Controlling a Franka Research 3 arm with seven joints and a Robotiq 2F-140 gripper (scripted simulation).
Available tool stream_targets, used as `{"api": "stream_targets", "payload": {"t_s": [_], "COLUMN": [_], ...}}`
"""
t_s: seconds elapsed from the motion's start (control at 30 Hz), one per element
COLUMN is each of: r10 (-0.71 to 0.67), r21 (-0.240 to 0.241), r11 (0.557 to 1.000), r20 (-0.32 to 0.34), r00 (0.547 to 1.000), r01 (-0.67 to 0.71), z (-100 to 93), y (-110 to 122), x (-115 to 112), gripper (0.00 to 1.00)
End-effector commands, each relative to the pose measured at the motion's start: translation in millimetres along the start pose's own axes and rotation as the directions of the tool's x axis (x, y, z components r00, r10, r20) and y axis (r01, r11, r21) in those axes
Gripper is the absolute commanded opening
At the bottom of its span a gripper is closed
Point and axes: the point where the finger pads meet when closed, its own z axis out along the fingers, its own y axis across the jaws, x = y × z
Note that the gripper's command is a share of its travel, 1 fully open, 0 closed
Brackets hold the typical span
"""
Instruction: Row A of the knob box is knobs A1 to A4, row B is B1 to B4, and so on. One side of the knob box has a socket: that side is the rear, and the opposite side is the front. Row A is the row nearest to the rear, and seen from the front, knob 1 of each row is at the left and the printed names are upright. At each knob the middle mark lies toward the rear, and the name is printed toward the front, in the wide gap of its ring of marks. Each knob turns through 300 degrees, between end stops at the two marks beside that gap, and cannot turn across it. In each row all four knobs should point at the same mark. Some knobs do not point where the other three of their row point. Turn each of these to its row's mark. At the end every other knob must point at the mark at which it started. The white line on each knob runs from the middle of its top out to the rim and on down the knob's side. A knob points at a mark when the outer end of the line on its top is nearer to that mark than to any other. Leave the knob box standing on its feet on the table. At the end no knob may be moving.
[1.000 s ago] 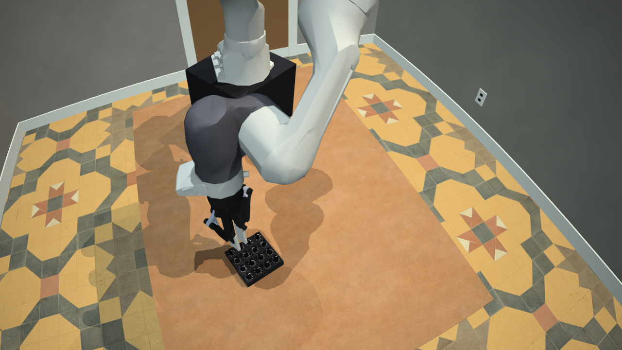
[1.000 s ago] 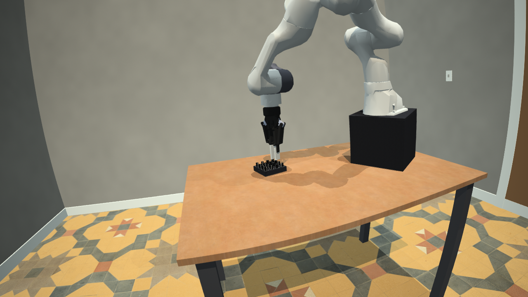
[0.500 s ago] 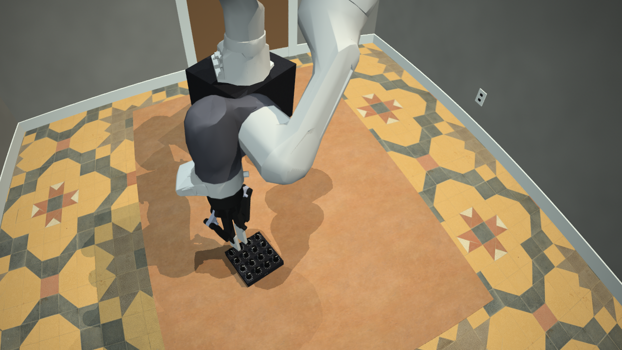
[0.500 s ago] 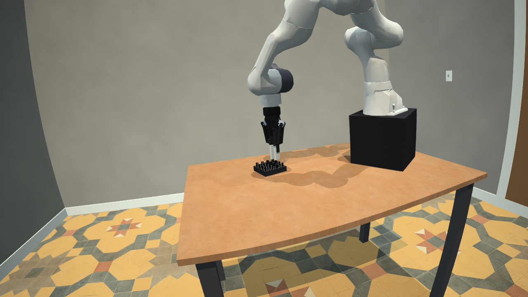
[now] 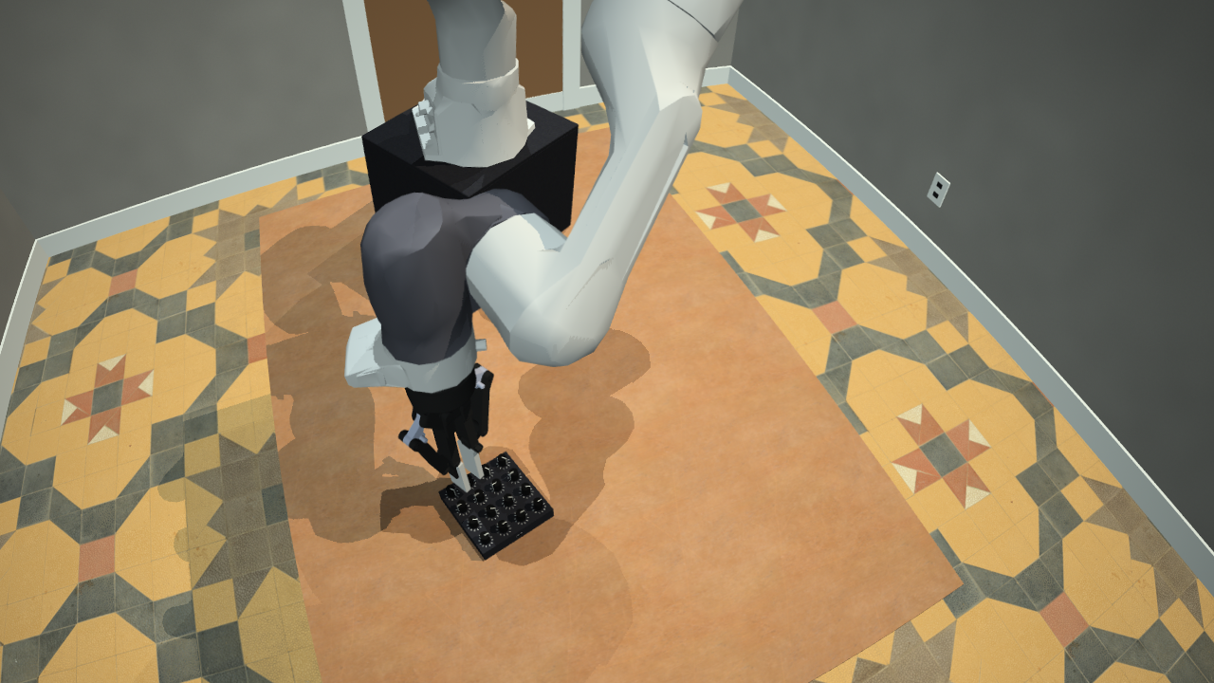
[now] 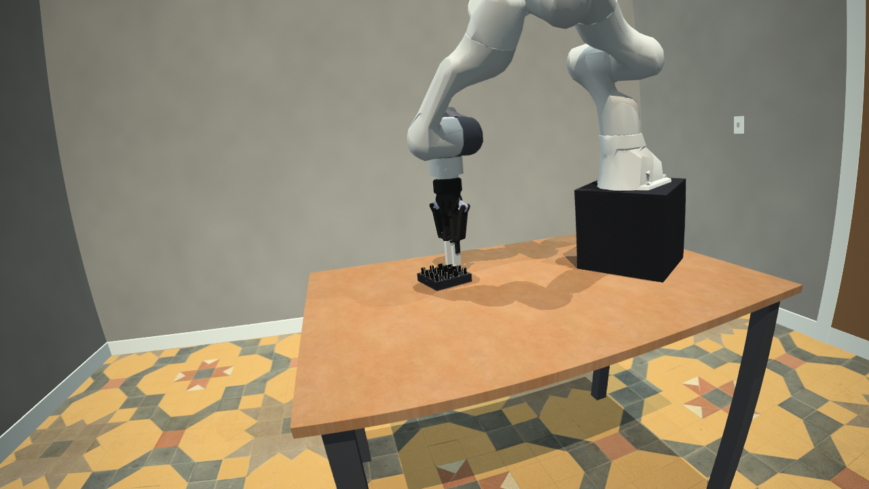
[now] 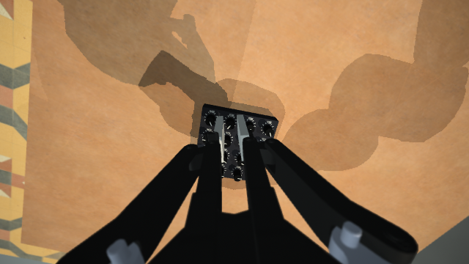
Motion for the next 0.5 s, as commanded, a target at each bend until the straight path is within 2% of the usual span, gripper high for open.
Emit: {"api": "stream_targets", "payload": {"t_s": [0.0,0.47], "r10": [-0.003,-0.003], "r21": [0.003,0.003], "r11": [1.000,1.000], "r20": [0.001,0.001], "r00": [1.000,1.000], "r01": [0.003,0.003], "z": [3.6,7.4], "y": [-0.9,-0.9], "x": [0.4,0.4], "gripper": [0.12,0.12]}}
